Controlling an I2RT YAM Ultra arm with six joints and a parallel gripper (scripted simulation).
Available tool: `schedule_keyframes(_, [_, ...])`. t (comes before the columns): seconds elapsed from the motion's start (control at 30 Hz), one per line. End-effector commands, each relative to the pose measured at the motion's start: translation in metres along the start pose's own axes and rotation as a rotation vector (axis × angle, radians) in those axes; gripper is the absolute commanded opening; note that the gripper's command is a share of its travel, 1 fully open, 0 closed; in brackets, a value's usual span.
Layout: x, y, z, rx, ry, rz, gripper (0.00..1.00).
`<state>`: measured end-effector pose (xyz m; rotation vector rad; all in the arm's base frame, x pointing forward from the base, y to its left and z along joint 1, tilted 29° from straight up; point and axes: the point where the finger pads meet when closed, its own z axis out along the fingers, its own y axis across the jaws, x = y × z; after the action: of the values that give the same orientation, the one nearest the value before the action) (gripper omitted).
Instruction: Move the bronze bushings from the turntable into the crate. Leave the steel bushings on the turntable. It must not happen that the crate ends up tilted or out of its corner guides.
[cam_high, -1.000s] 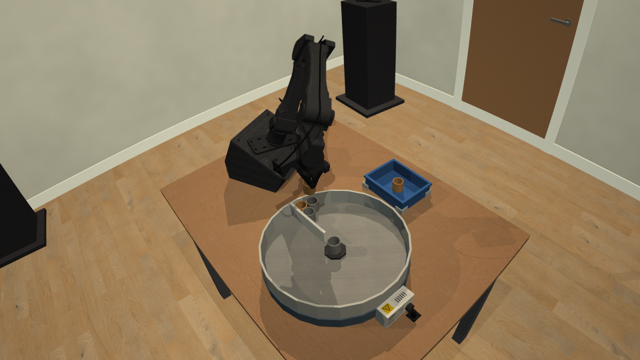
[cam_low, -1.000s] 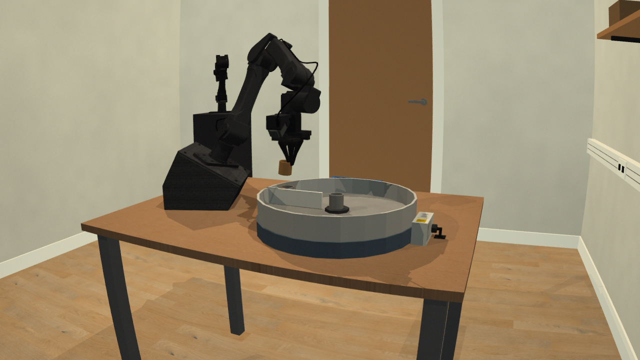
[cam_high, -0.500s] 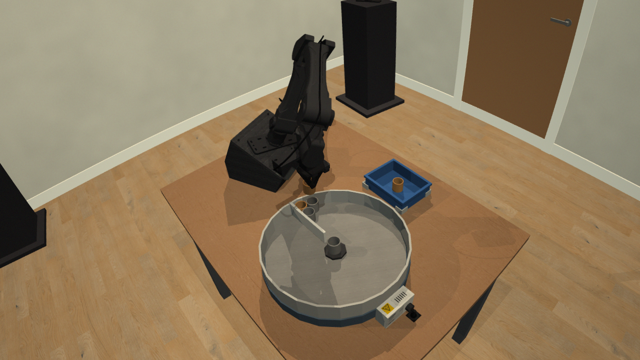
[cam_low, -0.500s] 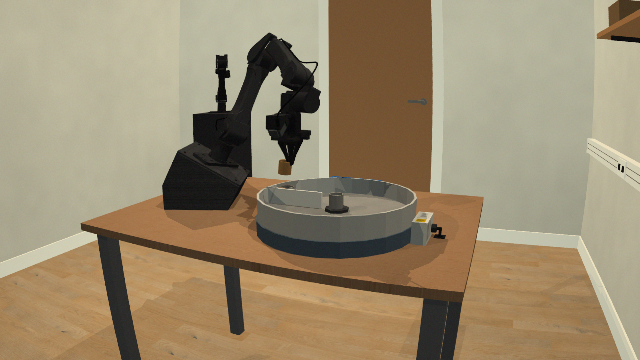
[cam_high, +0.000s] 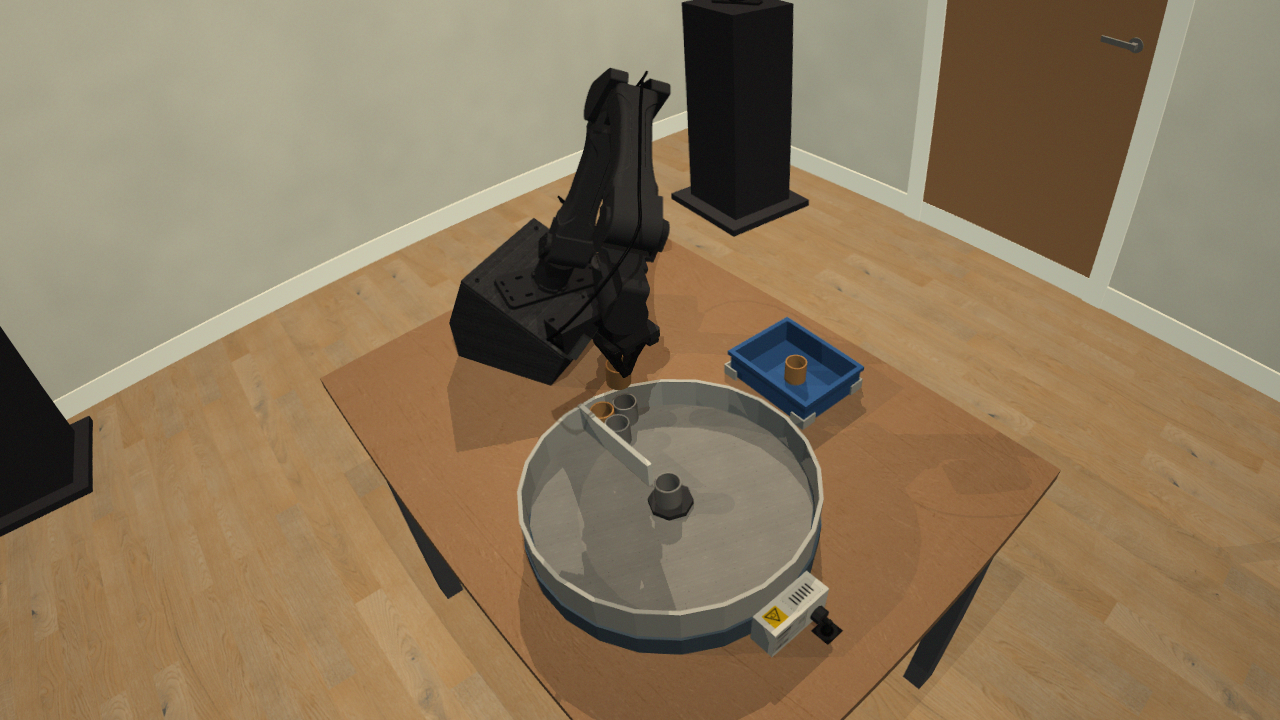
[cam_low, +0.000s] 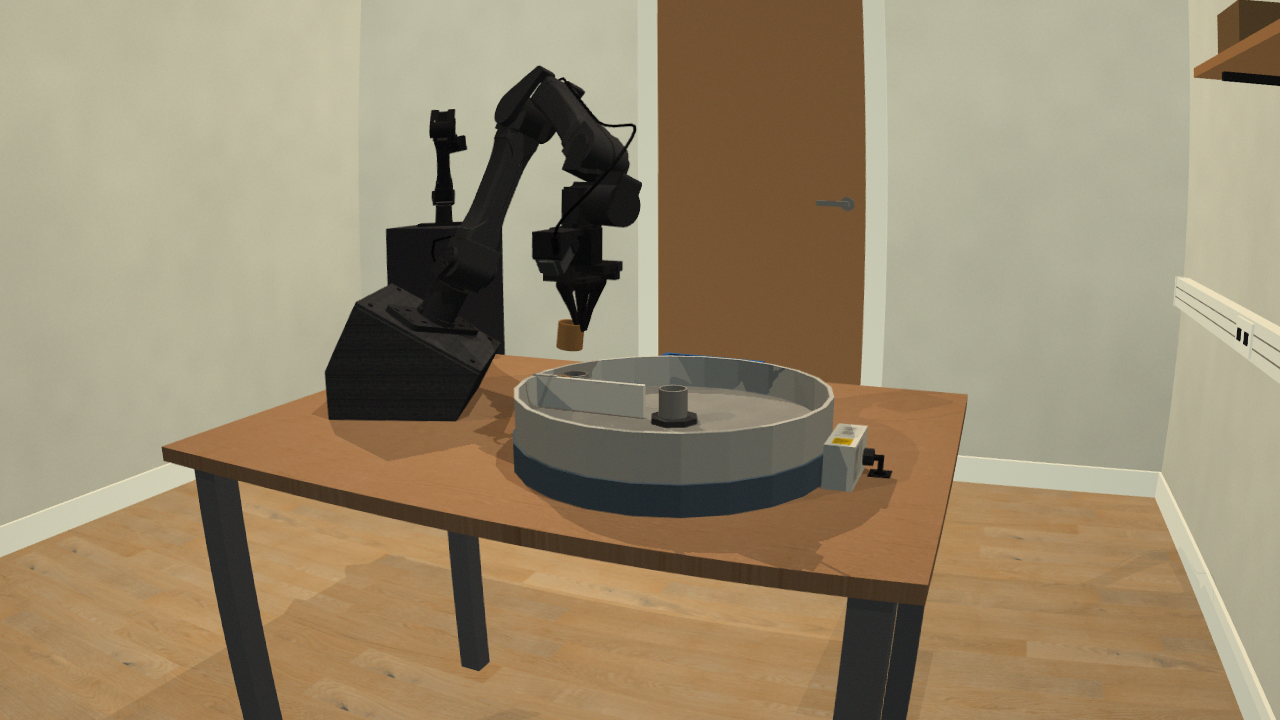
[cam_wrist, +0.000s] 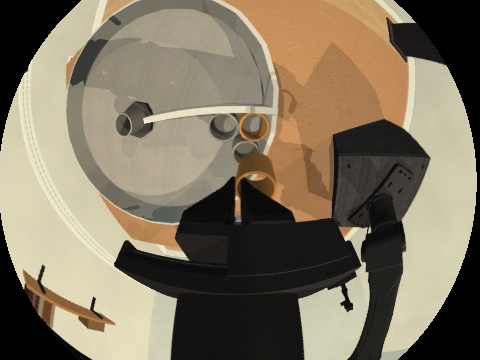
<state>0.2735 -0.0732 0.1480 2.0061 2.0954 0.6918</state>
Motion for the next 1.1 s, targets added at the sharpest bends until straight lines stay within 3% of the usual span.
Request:
schedule_keyframes(0.0, [-0.002, 0.011, -0.018, -0.049, -0.029, -0.011, 0.0])
schedule_keyframes(0.5, [0.023, 0.018, -0.016, -0.052, -0.033, -0.052, 0.0])
schedule_keyframes(0.67, [0.045, 0.007, -0.006, -0.021, -0.017, -0.063, 0.0])
schedule_keyframes(0.77, [0.058, 0.024, -0.016, -0.066, -0.031, -0.097, 0.0])
schedule_keyframes(1.0, [0.097, 0.028, -0.016, -0.066, -0.022, -0.138, 0.0])
schedule_keyframes(1.07, [0.097, 0.028, -0.016, -0.066, -0.022, -0.138, 0.0])
